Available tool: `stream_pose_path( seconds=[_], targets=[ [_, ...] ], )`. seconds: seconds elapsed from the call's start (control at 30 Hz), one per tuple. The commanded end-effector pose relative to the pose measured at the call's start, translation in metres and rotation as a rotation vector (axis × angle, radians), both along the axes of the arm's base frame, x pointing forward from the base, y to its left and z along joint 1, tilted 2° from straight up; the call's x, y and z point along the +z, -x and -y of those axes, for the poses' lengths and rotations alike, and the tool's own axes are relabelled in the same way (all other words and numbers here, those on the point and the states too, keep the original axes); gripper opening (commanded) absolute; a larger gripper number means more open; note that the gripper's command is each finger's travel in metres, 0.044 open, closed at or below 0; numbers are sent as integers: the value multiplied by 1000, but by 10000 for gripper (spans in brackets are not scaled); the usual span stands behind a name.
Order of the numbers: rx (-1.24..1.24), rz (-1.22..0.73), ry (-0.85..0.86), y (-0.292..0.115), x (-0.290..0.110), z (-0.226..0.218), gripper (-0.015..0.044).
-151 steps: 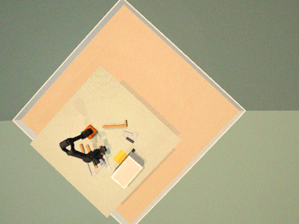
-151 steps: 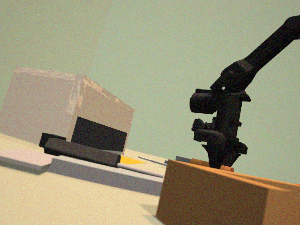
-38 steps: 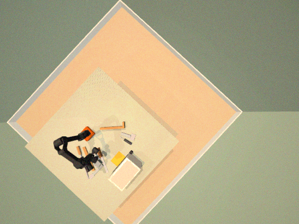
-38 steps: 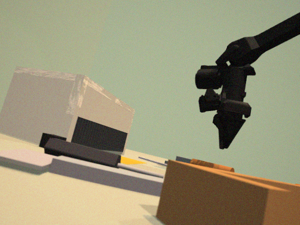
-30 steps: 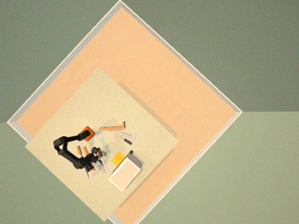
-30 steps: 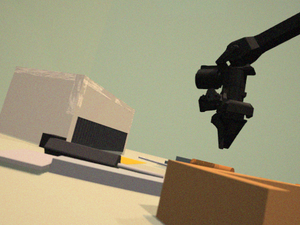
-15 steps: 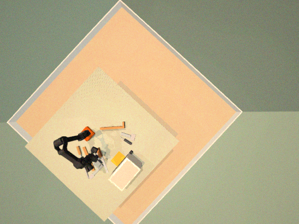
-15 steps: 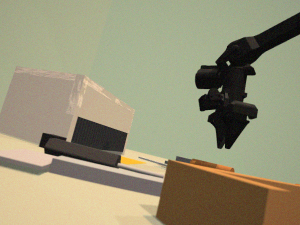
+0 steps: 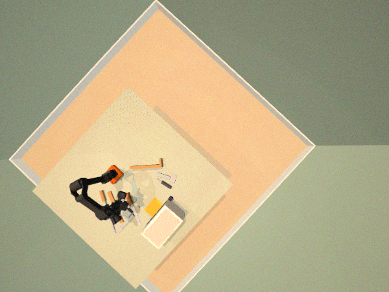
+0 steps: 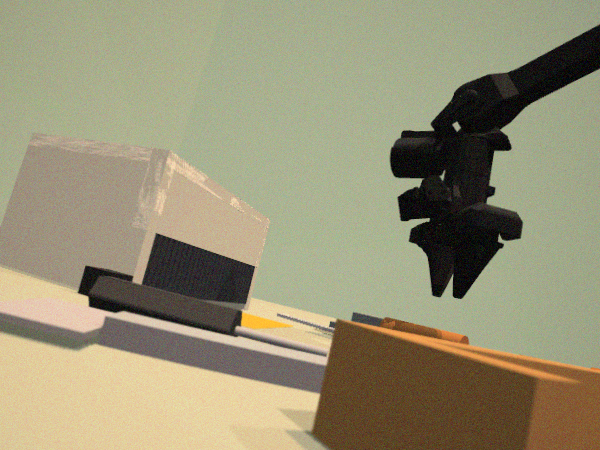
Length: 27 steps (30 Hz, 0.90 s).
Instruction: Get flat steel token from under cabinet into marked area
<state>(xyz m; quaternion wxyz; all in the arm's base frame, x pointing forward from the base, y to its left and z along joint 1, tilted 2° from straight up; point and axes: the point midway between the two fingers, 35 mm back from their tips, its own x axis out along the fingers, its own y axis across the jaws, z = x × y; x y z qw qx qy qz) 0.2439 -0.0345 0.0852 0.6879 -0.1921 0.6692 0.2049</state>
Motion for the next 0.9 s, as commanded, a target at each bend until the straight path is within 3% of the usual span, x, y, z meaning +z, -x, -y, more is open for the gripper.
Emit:
stream_pose_path(
  seconds=[0.0,0.87],
  targets=[
    [36,0,3,0,0,0,270],
    [242,5,7,0,0,0,270]
  ],
)
